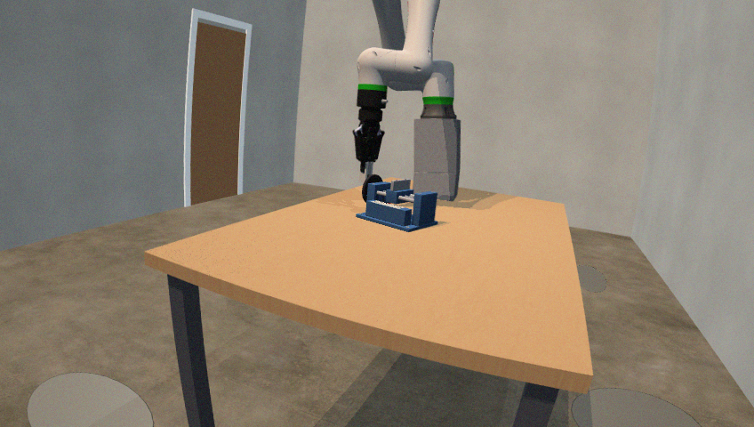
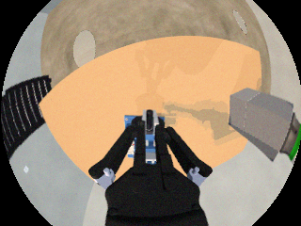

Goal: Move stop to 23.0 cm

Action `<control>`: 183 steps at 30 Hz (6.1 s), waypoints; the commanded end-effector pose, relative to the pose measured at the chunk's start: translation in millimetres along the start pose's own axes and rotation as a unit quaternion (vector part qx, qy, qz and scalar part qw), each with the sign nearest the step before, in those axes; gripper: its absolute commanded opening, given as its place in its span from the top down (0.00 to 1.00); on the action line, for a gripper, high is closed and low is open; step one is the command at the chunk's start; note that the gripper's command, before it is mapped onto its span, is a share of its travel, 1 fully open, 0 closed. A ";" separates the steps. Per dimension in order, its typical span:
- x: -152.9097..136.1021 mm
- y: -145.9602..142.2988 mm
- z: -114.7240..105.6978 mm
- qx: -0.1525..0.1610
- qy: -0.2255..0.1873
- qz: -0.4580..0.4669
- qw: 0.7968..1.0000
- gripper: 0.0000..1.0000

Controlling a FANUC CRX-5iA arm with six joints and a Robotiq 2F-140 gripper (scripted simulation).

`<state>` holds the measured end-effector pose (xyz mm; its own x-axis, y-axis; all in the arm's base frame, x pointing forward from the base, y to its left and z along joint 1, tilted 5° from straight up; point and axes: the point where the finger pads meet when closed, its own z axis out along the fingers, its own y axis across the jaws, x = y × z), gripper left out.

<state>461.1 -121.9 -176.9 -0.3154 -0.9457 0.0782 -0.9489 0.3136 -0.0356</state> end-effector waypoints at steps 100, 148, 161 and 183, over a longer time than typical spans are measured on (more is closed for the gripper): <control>0.0 -0.4 0.0 0.000 0.000 0.000 1.000 0.96; 0.0 22.2 61.9 0.000 0.000 0.000 1.000 0.96; 0.0 8.7 69.0 0.000 0.000 0.000 1.000 0.96; 0.0 -10.0 69.0 0.000 0.000 0.000 1.000 0.96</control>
<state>469.7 -130.6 -245.9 -0.3157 -0.9456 0.0786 -0.9488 0.3139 -0.0347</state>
